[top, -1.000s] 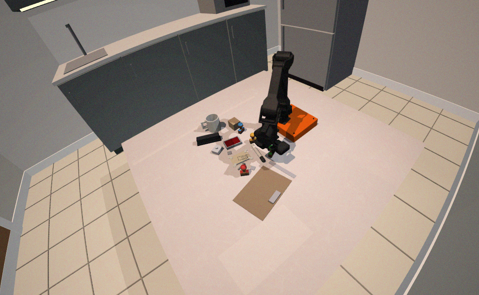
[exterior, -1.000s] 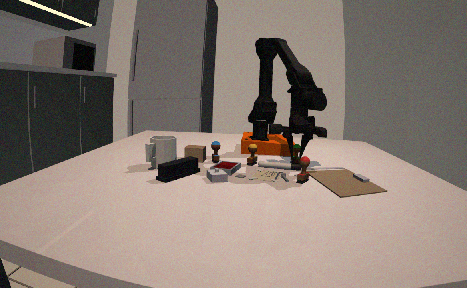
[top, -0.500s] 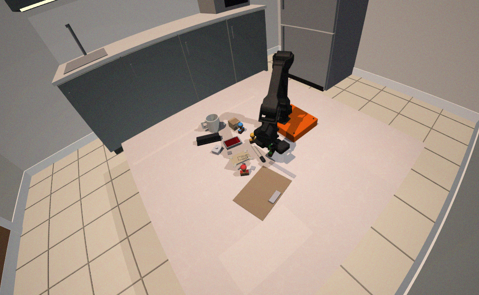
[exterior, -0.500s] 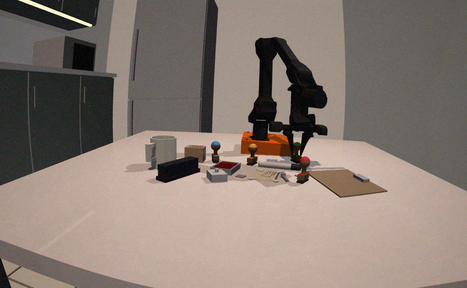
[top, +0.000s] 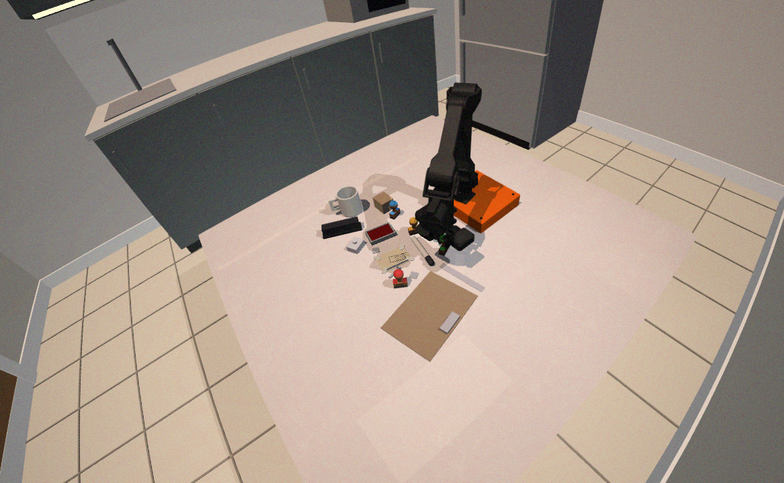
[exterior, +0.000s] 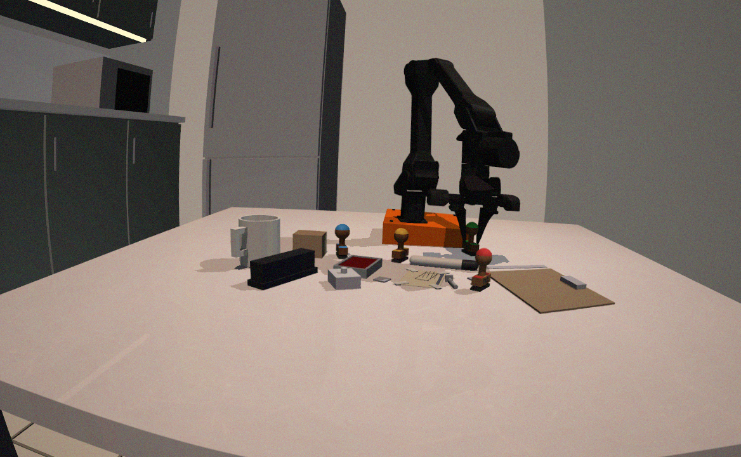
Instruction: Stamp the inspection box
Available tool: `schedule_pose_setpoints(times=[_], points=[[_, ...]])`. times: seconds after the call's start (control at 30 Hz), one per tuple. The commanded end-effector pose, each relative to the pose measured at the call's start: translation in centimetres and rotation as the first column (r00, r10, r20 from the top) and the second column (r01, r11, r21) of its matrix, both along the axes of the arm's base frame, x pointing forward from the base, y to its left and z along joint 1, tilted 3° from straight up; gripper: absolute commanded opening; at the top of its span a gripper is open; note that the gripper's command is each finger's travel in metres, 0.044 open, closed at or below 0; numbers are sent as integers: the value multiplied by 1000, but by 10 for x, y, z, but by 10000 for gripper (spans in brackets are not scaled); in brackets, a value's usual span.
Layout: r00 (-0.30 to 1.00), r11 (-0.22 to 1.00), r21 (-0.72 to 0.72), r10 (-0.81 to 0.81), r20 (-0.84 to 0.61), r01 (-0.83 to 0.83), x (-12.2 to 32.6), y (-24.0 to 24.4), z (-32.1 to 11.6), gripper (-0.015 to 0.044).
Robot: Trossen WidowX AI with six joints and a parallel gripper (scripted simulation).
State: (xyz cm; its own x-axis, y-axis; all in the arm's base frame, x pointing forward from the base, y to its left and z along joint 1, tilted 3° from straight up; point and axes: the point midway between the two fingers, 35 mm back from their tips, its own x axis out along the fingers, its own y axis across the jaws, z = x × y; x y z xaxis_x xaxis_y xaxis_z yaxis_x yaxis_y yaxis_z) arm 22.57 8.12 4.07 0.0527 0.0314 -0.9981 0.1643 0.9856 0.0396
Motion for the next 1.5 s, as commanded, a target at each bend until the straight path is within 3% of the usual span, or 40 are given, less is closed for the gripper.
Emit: schedule_pose_setpoints(times=[0.0,1.47], points=[[1000,1000,0,1,7,-1,1,0,4,0],[1000,1000,-1,1,8,-1,0,-1,25,0]])
